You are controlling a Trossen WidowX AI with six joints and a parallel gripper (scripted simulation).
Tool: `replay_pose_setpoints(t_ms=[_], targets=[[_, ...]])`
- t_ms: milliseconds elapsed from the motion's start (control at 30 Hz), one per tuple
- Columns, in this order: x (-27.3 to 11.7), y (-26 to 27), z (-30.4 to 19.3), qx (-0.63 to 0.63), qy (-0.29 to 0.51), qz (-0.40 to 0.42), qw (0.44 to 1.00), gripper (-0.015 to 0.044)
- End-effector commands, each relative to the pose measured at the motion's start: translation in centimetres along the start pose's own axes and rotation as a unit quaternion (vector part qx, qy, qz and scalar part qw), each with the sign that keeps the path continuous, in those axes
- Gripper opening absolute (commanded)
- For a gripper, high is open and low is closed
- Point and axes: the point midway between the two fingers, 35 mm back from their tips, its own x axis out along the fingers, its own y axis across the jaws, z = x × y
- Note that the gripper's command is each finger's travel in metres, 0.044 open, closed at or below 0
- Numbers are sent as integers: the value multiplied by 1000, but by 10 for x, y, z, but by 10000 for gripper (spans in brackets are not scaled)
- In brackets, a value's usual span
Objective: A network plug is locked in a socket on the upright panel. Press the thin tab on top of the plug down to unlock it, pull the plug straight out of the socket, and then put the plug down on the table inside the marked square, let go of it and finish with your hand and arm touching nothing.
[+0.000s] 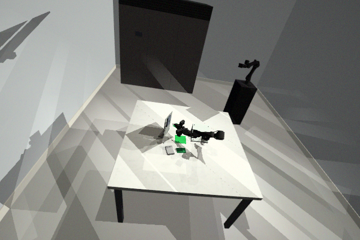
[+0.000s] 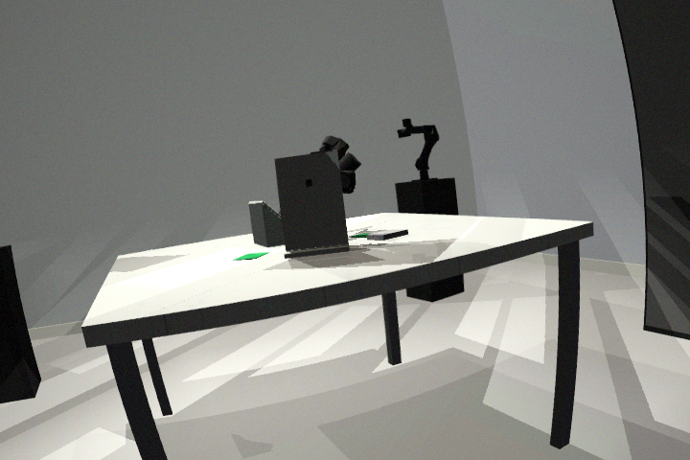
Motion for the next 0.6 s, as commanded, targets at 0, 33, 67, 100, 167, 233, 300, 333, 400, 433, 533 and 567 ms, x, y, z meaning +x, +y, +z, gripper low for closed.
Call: replay_pose_setpoints(t_ms=[0, 33, 67, 100, 167, 233, 300, 333, 400, 433, 533, 567], targets=[[-2, 1, -2, 2, 2, 0, 1000, 0], [-3, 1, -2, 2, 2, 0, 1000, 0], [-3, 1, -2, 2, 2, 0, 1000, 0], [-4, 1, -2, 2, 2, 0, 1000, 0], [-2, -2, -1, 0, 0, 0, 1000, 0], [-3, -8, -2, 0, 1, 0, 1000, 0], [-5, -15, -4, 0, 1, 1, 1000, 0], [-6, -18, -5, 0, 1, 1, 1000, 0], [-7, -25, -6, 0, 2, 1, 1000, 0], [-8, -28, -7, 0, 2, 1, 1000, 0], [-12, -37, -10, 0, 2, 1, 1000, 0], [-13, -40, -11, 0, 2, 1, 1000, 0]])
